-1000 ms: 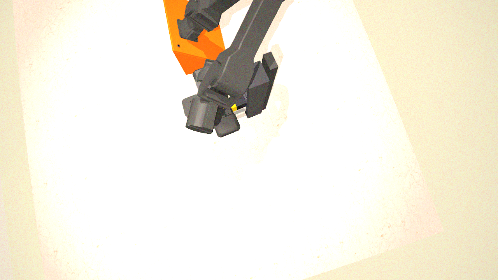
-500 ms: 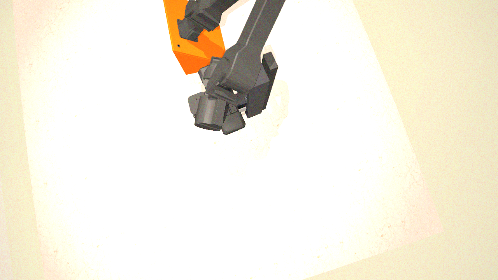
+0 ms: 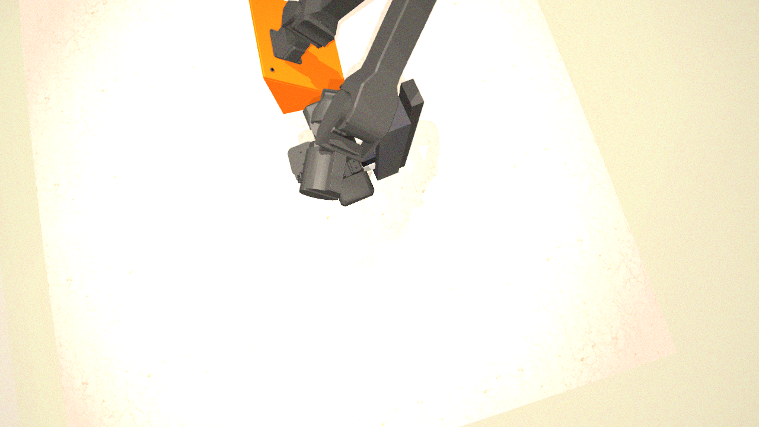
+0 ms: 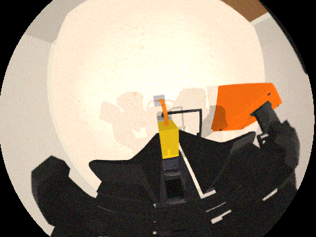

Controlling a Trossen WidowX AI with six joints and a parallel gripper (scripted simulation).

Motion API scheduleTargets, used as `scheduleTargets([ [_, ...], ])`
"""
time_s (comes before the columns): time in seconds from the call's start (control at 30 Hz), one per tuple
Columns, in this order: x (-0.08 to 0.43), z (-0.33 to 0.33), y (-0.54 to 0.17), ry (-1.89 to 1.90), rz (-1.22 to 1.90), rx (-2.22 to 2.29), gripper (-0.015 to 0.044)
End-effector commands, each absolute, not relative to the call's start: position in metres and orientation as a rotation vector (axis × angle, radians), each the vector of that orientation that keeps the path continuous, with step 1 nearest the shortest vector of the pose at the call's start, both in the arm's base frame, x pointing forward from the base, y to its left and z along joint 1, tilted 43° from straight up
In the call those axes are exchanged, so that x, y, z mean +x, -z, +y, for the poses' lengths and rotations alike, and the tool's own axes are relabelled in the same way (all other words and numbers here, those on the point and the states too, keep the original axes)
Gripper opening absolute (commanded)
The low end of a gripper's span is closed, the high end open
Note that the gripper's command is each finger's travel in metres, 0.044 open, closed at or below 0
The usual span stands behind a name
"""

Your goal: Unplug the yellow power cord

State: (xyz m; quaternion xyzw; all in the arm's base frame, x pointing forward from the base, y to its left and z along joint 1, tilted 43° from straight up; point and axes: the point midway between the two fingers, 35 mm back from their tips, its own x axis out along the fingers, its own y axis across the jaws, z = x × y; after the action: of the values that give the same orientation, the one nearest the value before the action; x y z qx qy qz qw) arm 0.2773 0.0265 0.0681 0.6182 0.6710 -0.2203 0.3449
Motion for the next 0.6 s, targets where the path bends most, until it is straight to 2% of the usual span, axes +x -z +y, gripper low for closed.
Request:
scheduleTargets([
  [0.0,0.278,0.027,-0.069,0.568,1.742,1.604,0.0015],
  [0.1,0.278,0.026,-0.068,0.568,1.742,1.604,0.0],
  [0.57,0.283,0.012,-0.056,0.572,1.74,1.604,0.0],
])
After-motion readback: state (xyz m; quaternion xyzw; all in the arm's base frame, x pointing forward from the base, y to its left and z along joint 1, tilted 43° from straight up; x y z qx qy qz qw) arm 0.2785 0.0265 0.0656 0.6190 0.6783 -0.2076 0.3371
